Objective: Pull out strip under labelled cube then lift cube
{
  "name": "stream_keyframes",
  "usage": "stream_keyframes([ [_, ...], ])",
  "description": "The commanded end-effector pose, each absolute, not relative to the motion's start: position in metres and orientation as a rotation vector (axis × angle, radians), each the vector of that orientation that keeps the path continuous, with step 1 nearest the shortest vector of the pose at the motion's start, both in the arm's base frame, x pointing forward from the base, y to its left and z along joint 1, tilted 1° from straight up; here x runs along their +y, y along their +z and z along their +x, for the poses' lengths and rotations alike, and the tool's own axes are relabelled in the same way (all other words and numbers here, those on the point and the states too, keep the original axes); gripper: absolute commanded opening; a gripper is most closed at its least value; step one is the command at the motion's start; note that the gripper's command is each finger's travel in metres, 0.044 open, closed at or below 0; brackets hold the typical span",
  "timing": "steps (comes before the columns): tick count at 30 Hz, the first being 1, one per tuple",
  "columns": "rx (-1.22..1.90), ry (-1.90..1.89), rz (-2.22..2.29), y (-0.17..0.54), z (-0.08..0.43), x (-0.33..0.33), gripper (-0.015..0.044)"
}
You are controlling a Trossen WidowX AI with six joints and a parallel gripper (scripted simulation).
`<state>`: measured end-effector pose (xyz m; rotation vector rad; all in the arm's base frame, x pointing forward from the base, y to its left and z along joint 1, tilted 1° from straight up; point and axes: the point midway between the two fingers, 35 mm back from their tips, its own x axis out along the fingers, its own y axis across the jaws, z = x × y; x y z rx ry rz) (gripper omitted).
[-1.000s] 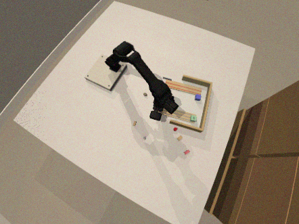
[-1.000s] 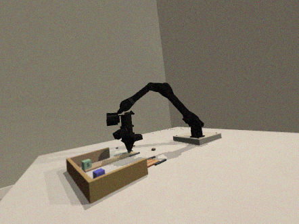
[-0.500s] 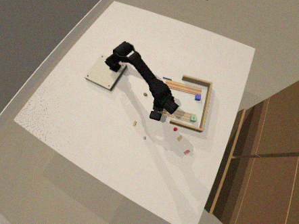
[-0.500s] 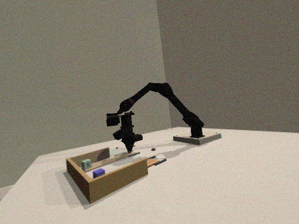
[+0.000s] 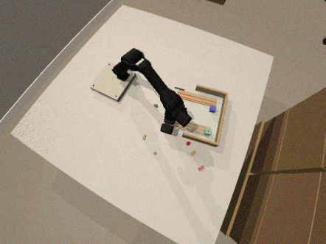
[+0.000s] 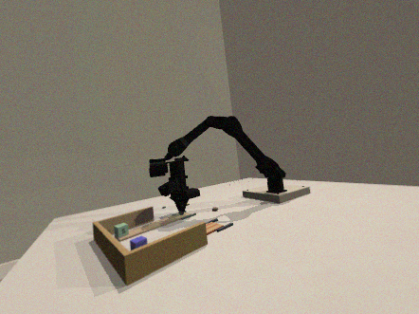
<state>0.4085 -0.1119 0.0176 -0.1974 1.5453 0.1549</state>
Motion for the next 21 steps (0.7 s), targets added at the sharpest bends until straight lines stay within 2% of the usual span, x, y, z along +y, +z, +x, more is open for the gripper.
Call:
stream_keyframes([
  [1, 1.544, 0.160, -0.196, 0.0162, 0.4086, -0.1115, 0.0000],
  [21, 1.544, 0.160, -0.196, 0.0142, 0.4092, -0.1117, 0.0000],
])
